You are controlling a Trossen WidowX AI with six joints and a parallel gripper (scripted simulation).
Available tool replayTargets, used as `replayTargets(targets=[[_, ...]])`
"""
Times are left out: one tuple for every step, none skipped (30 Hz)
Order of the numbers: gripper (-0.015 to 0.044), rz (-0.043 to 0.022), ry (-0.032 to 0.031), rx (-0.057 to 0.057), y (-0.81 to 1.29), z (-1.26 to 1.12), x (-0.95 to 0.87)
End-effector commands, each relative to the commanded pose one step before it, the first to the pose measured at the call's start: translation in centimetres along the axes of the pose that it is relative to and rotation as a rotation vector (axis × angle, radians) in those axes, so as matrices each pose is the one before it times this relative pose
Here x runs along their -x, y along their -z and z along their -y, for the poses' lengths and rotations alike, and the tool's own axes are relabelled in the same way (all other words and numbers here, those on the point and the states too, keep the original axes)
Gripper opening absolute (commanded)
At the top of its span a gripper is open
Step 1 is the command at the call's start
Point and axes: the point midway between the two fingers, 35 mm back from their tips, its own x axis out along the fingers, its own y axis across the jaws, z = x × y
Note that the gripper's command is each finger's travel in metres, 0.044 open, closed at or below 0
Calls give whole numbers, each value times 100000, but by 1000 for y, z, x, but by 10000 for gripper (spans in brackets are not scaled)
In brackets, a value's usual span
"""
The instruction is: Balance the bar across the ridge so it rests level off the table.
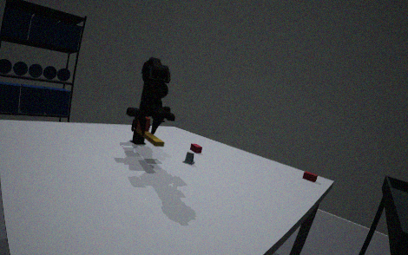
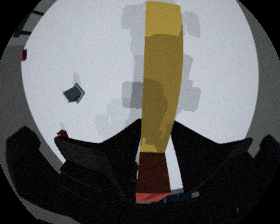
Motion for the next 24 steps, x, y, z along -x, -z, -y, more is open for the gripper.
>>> replayTargets(targets=[[0, 56, -219, -6384, -803, -1297, 174], [0, 13, -29, -1475, -150, -301, 15], [0, 12, -29, -1475, -140, -304, 15], [0, 11, -29, -1475, -132, -309, 14], [0, 10, -30, -1475, -124, -313, 13], [0, 9, -30, -1475, -116, -318, 13], [0, 9, -30, -1475, -108, -322, 12], [0, 8, -31, -1506, -99, -329, 12], [0, 7, -31, -1507, -91, -333, 11], [0, 6, -31, -1507, -82, -337, 11], [0, 5, -32, -1507, -73, -340, 10], [0, 4, -32, -1507, -63, -343, 9], [0, 3, -32, -1507, -52, -342, 8], [0, 2, -32, -1508, -43, -345, 8], [0, 1, -32, -1508, -33, -347, 7], [0, 1, -32, -1508, -24, -349, 7], [0, 0, -32, -1508, -14, -351, 6], [0, -1, -33, -1547, -3, -357, 6], [0, -2, -33, -1549, 7, -358, 5], [0, -3, -33, -1549, 17, -359, 4], [0, -4, -33, -1549, 28, -360, 4], [0, -5, -33, -1549, 38, -360, 3], [0, -6, -32, -1550, 50, -354, 2], [0, -7, -32, -1551, 60, -354, 2]])
